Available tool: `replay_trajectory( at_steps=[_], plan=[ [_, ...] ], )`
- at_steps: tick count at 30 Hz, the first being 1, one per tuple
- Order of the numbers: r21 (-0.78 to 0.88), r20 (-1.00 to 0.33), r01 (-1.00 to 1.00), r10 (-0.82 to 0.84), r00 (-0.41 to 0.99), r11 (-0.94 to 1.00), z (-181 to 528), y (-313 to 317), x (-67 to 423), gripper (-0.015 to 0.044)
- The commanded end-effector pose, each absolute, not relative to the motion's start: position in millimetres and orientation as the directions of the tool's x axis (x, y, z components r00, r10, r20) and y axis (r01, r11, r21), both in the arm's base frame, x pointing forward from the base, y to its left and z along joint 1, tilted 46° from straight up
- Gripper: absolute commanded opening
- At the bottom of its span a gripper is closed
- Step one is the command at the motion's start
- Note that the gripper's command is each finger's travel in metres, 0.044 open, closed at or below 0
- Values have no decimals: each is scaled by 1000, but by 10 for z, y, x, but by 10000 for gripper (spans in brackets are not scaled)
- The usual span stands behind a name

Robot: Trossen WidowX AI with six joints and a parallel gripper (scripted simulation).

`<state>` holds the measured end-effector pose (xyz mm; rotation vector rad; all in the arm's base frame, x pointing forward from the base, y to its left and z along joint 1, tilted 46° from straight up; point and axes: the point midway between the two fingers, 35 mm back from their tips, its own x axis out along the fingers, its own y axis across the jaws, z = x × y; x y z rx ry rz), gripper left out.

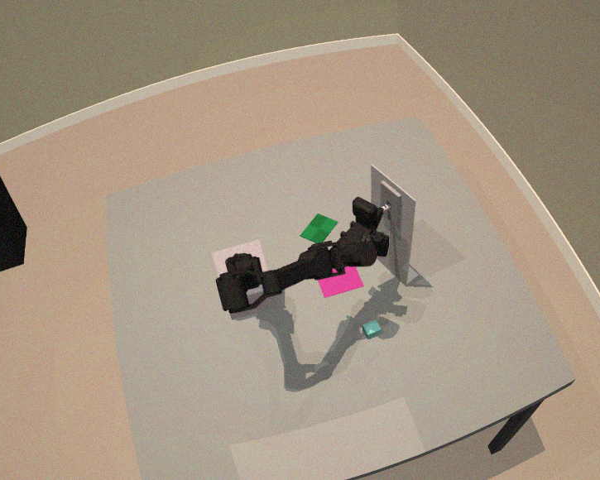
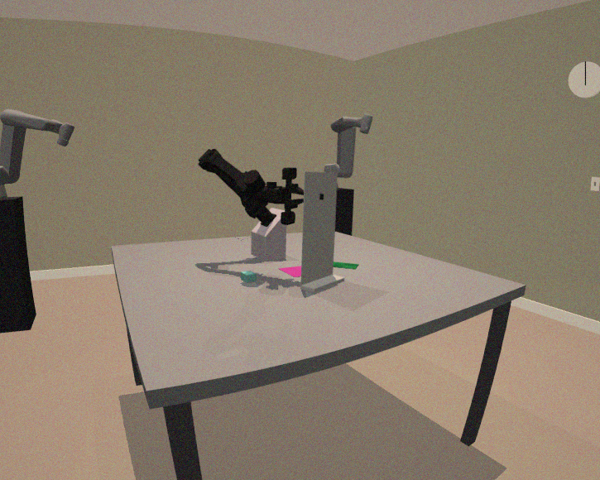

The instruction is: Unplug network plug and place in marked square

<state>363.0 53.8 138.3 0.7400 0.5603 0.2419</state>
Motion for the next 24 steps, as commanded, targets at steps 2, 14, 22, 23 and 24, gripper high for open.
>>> replay_trajectory(
  at_steps=[2, 14, 22, 23, 24],
  plan=[
    [693, -390, -22, 401, 829, 720, 1408, 538, 3595, 0],
    [693, -390, -22, 401, 829, 720, 1415, 529, 3537, 0],
    [693, -390, -22, 401, 829, 720, 1420, 523, 3498, 0],
    [693, -390, -22, 401, 829, 720, 1420, 522, 3494, 0],
    [693, -390, -22, 401, 829, 720, 1421, 521, 3489, 0]
  ],
)
